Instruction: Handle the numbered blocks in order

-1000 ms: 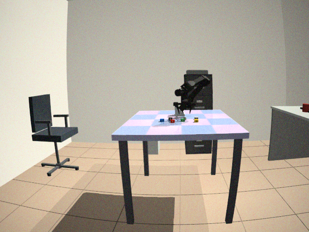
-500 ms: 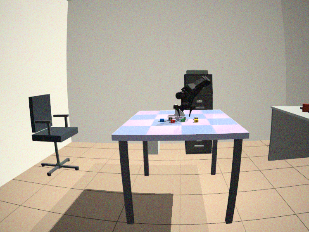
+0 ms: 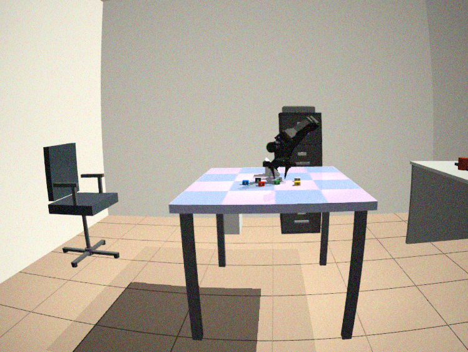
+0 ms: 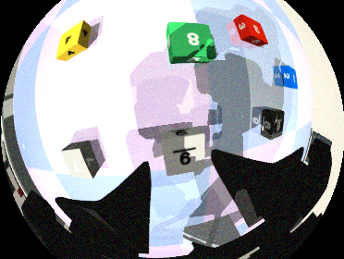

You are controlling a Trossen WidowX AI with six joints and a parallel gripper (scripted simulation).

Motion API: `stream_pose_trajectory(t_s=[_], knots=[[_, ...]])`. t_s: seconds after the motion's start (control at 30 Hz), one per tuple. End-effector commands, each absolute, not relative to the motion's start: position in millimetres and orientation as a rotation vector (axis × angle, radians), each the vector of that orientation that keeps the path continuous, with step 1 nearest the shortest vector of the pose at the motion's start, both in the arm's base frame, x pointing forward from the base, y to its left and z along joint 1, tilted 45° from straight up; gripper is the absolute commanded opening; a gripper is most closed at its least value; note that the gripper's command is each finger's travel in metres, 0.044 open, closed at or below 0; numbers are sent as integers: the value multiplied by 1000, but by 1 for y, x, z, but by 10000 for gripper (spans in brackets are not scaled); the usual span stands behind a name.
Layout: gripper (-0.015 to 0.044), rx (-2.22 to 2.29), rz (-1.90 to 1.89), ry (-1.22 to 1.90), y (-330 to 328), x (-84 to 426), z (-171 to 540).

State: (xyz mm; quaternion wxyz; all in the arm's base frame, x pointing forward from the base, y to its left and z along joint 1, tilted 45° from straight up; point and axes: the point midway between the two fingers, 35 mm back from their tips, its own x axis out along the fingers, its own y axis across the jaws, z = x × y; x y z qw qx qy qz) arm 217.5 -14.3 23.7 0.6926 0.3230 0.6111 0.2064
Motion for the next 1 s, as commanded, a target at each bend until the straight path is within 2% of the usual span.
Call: stream_pose_trajectory(t_s=[0.0,0.8,0.97], knots=[[120,729,464,1366,-13,217,23],[120,729,464,1366,-13,217,23],[251,729,464,1366,-13,217,23]])
